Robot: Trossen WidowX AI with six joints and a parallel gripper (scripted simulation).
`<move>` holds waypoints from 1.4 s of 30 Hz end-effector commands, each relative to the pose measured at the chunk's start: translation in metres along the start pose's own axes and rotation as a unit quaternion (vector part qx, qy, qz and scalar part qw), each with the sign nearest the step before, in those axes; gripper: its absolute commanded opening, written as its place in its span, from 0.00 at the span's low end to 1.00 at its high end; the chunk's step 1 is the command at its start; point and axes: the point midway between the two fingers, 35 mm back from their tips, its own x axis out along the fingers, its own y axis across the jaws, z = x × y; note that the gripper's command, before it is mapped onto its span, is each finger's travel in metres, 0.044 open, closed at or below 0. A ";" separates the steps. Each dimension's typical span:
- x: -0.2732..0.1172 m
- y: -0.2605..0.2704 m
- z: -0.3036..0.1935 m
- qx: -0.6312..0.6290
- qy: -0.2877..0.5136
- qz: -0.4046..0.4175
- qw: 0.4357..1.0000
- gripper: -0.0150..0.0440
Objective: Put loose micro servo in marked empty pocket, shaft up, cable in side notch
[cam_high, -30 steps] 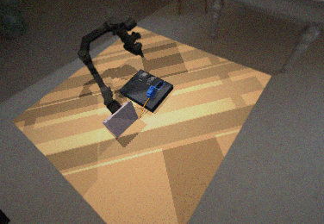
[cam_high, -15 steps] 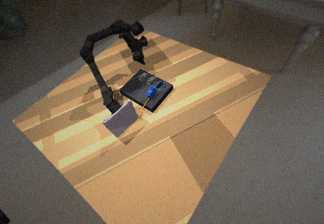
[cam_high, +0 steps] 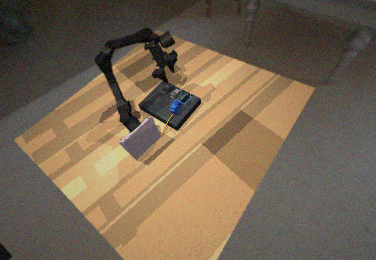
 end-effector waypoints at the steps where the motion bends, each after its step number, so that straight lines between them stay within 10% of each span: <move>1: 0.009 -0.009 0.006 0.068 0.015 -0.003 0.998 1.00; 21: 0.040 -0.055 0.026 0.397 0.070 -0.029 0.915 1.00; 42: 0.071 -0.103 0.033 0.689 0.119 -0.077 0.711 1.00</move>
